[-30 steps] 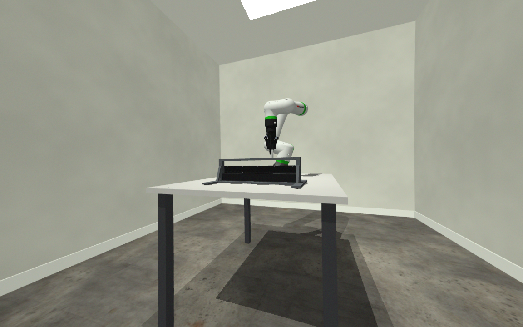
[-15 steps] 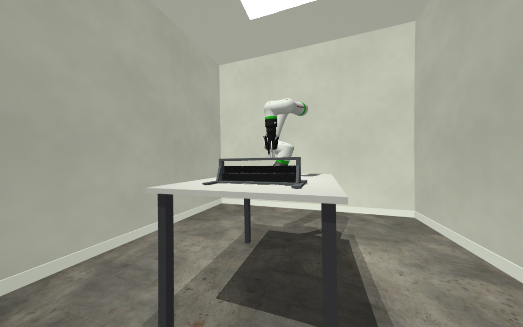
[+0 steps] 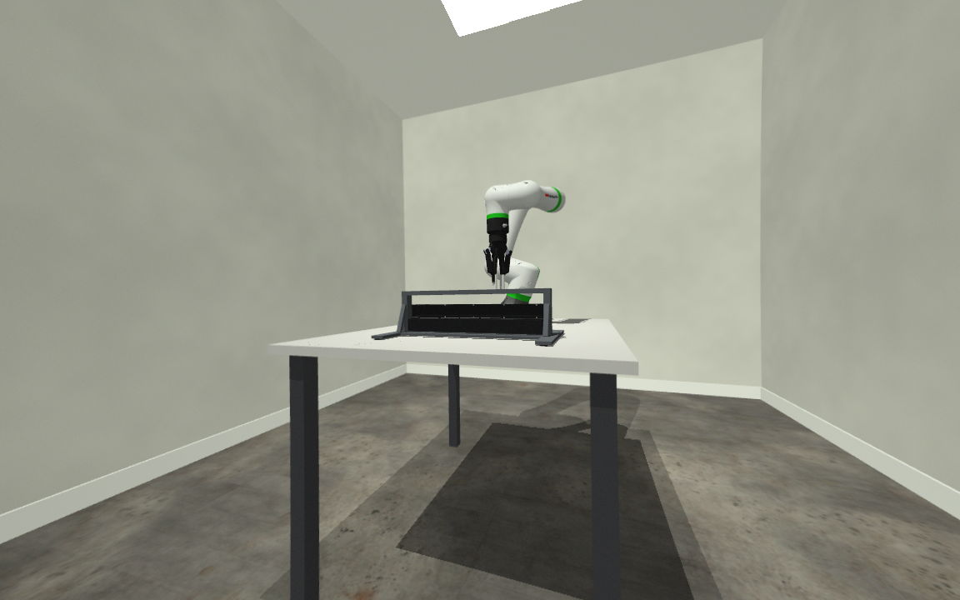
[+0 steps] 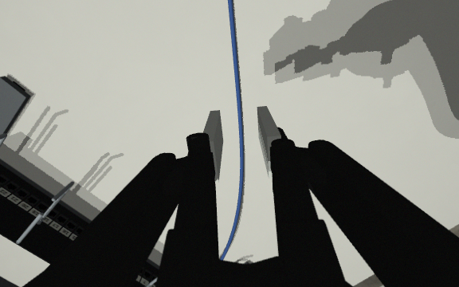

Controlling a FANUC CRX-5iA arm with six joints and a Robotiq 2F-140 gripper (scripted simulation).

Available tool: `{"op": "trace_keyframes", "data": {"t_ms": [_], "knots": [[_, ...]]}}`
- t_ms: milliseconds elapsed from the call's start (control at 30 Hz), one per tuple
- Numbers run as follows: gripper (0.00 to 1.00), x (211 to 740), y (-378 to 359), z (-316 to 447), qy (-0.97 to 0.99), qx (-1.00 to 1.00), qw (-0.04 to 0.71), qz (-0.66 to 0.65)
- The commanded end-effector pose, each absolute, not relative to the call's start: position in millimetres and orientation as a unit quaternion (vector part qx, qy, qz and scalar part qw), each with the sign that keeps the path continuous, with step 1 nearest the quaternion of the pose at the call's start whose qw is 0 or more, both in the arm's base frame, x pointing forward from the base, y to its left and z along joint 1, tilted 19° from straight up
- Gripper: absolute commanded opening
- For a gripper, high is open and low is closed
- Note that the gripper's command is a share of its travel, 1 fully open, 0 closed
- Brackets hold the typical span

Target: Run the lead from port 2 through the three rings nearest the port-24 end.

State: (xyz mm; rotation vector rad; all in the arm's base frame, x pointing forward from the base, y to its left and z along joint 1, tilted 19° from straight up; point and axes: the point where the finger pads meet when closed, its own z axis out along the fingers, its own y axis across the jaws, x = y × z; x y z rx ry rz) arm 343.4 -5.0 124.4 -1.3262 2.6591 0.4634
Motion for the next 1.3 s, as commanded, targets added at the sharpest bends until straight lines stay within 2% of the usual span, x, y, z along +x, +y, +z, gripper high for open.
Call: {"op": "trace_keyframes", "data": {"t_ms": [0,567,1267], "knots": [[0.20,344,-5,125,0.882,-0.440,0.067,0.154],[0.20,343,-2,115,0.882,-0.440,0.067,0.154],[0.20,342,22,50,0.882,-0.440,0.067,0.154]]}}
